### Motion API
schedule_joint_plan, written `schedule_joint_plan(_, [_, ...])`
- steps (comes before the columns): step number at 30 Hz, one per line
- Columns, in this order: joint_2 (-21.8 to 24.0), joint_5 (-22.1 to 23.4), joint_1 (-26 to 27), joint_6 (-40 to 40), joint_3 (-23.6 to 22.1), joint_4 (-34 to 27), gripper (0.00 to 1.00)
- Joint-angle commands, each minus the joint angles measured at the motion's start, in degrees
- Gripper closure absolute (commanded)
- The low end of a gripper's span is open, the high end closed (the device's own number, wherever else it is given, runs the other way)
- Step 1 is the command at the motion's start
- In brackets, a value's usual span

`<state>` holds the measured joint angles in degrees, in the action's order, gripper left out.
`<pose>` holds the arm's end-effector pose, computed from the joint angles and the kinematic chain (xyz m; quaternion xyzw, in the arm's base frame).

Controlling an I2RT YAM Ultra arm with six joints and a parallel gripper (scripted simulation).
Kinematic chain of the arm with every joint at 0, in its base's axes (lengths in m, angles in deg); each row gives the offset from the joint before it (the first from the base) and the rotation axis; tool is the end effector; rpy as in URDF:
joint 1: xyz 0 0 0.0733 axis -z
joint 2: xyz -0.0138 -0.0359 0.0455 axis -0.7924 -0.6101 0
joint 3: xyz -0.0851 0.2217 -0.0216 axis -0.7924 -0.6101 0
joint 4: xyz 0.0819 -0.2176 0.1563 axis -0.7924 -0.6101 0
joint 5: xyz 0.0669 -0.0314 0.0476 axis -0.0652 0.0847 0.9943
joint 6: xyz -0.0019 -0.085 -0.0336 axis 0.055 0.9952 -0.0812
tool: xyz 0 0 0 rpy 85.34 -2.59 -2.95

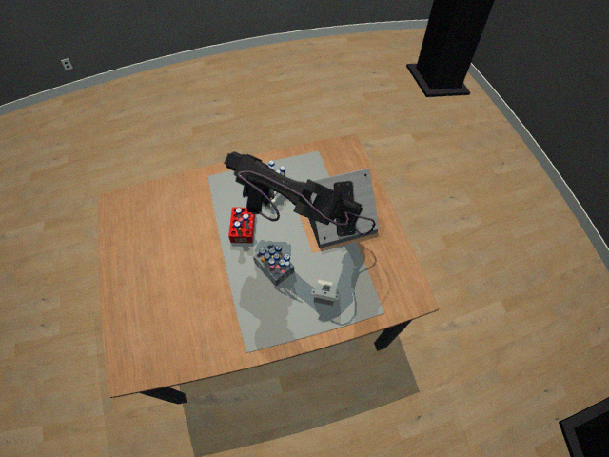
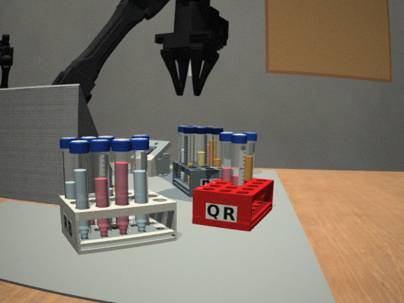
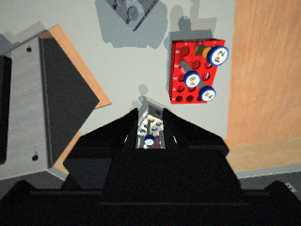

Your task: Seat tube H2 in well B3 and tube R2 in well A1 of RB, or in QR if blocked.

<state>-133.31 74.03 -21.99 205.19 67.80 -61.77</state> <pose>0.3018 -0.1237 0.0429 -0.5738 0.7265 0.3252 0.1927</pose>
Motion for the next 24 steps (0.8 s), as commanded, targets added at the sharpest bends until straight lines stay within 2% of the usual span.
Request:
schedule_joint_plan(1, [3.6, 2.3, -1.4, -1.5, -0.5, -2.0, 0.70])
schedule_joint_plan(8, [8.4, 4.4, -5.9, -6.4, -0.3, -4.0, 0.70])
schedule_joint_plan(12, [10.7, 5.6, -8.3, -9.0, 1.3, -4.8, 0.70])
schedule_joint_plan(15, [11.2, 5.8, -8.2, -9.8, 1.6, -5.0, 0.70])
schedule_joint_plan(24, [14.9, 8.0, -14.2, -16.0, 3.8, -7.0, 0.70])
